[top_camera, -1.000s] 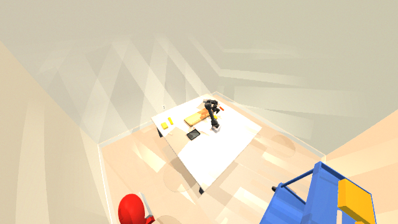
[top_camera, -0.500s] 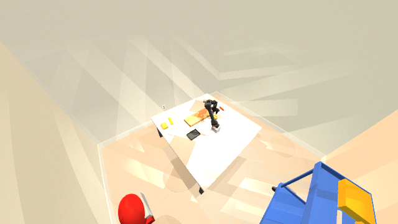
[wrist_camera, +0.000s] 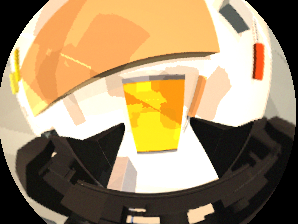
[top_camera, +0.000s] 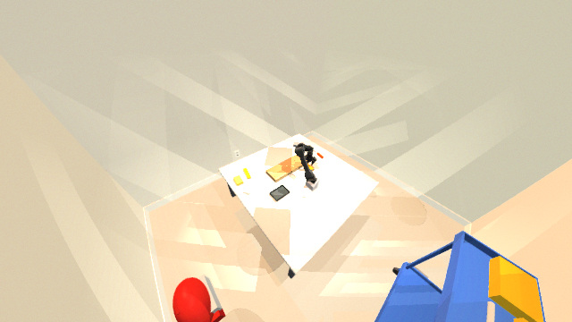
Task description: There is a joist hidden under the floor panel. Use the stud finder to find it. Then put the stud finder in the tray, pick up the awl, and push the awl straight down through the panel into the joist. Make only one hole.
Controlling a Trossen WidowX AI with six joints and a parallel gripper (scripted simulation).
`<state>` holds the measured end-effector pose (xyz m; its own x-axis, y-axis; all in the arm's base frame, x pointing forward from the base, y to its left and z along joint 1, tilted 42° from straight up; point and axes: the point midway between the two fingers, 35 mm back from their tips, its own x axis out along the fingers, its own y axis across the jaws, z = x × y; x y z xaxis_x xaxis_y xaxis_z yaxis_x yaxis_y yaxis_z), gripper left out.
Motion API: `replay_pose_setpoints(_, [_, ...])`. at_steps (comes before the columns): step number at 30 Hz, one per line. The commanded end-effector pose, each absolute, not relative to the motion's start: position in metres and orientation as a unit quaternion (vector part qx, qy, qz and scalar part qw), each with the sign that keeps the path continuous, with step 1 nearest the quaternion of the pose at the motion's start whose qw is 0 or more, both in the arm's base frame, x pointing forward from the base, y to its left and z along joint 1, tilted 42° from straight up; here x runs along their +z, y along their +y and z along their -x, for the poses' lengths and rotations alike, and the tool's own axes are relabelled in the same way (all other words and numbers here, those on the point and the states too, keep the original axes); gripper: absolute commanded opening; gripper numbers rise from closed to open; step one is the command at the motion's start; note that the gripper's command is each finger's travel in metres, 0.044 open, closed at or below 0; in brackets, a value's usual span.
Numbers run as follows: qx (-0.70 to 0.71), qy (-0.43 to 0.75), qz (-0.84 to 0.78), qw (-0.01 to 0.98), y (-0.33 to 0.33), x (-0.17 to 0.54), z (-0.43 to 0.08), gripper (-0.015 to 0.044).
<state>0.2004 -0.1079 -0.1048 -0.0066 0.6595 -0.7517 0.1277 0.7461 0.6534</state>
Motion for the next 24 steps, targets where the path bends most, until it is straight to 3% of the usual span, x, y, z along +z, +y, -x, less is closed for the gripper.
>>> replay_pose_setpoints(1, [0.208,0.68,-0.296,0.638,-0.1011,-0.1104,-0.1986,0.044])
replay_pose_setpoints(9, [0.208,0.68,-0.296,0.638,-0.0938,-0.1177,-0.1986,0.044])
replay_pose_setpoints(12, [0.208,0.68,-0.296,0.638,-0.0938,-0.1177,-0.1986,0.0361])
replay_pose_setpoints(24, [0.208,0.68,-0.296,0.638,-0.0938,-0.1177,-0.1986,0.0281])
